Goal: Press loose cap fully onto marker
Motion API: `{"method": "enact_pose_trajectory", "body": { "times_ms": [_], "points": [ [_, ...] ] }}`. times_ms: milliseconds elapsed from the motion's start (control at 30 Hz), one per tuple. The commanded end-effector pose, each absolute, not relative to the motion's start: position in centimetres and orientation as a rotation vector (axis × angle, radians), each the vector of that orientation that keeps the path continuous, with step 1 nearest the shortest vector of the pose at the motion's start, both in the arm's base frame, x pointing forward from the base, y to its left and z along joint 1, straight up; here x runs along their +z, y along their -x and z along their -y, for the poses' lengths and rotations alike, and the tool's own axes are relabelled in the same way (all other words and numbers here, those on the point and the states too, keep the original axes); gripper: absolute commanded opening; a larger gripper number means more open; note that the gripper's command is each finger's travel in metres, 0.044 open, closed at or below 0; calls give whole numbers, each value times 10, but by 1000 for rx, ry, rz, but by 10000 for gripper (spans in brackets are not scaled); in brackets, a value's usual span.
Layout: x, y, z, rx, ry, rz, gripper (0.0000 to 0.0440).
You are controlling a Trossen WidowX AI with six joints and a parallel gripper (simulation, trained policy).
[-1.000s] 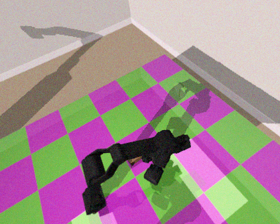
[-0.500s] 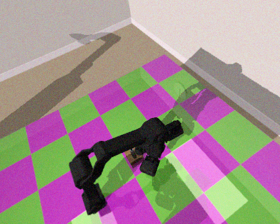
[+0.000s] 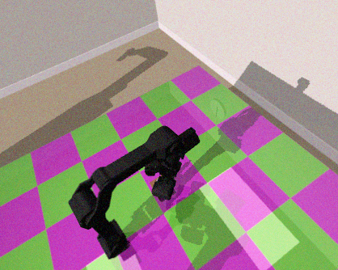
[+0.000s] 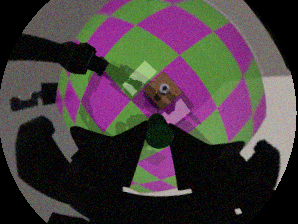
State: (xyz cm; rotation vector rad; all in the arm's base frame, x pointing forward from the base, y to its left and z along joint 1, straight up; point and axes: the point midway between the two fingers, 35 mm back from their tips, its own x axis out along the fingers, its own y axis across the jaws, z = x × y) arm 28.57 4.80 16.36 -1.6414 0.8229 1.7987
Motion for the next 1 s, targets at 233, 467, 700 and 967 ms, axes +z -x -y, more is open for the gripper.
{"method": "enact_pose_trajectory", "body": {
  "times_ms": [233,467,700,967],
  "points": [
    [174,-258,-81,1866,1669,-783,22],
    [174,-251,-91,1881,1690,-764,6],
    [166,-249,-95,1893,1696,-759,0],
    [152,-250,-97,1903,1695,-761,0]
  ]
}}
